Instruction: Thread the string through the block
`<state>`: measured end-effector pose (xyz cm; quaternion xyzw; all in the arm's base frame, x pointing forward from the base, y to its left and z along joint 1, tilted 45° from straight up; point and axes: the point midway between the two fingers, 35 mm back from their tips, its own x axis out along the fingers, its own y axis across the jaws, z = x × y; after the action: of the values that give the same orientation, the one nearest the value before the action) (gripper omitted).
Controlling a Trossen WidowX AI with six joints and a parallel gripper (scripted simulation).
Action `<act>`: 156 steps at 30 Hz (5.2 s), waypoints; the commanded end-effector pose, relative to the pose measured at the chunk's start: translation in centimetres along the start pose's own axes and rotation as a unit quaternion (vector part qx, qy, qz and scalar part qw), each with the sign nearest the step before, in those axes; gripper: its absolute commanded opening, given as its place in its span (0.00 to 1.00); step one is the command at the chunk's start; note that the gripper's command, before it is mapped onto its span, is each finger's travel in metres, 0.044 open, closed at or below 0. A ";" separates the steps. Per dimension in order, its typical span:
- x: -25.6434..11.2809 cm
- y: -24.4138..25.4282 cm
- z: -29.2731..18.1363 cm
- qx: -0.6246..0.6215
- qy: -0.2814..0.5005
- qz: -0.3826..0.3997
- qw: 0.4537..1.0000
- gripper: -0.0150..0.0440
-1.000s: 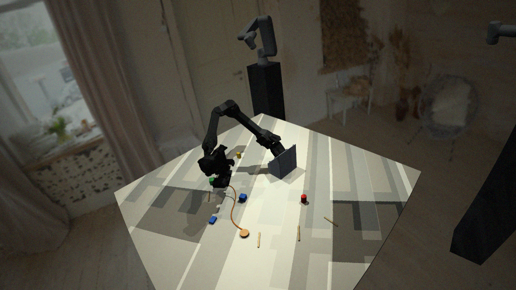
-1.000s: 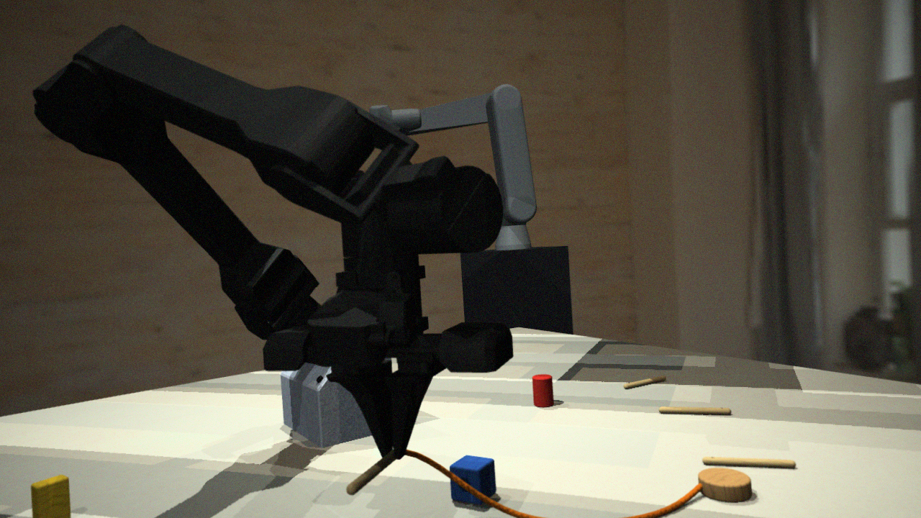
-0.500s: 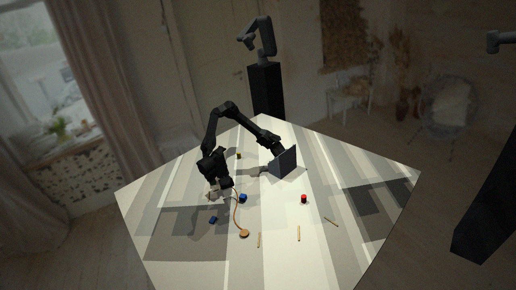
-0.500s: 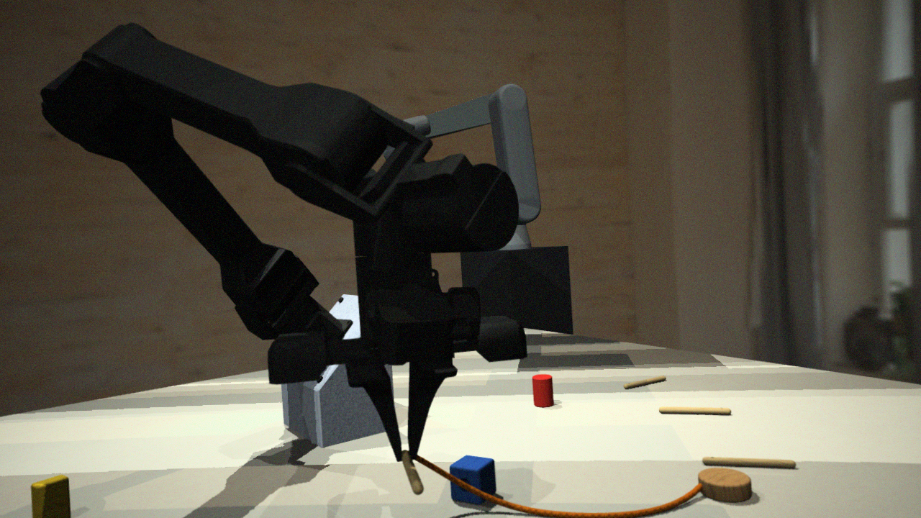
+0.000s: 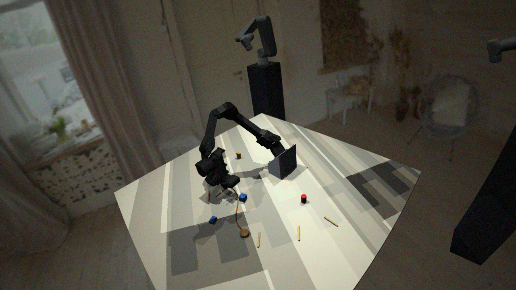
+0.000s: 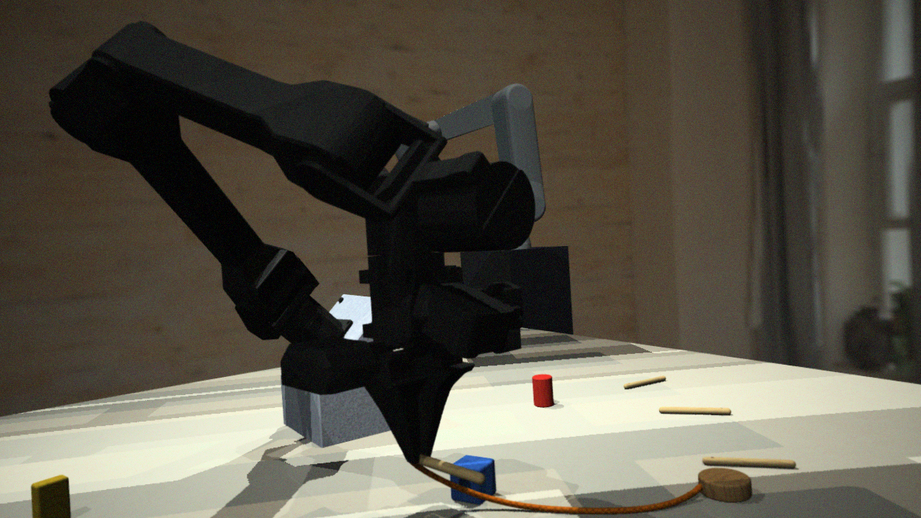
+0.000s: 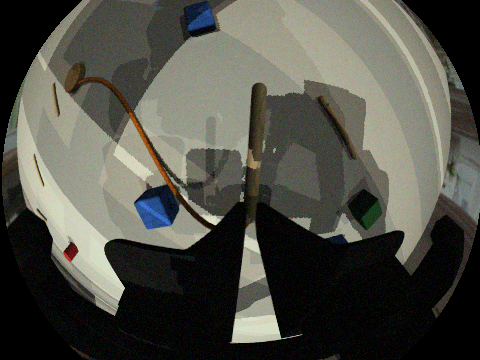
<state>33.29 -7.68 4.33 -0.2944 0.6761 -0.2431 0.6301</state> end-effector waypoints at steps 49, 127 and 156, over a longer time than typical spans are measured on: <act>0.1 1.7 3.7 -0.796 -0.001 -0.003 0.605 0.25; 0.6 -5.5 5.5 -0.802 0.003 -0.008 0.597 0.25; 3.1 -4.9 2.9 -0.803 0.003 -0.006 0.596 0.25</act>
<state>36.91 -13.02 5.27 -0.6839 0.5984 0.3945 0.1364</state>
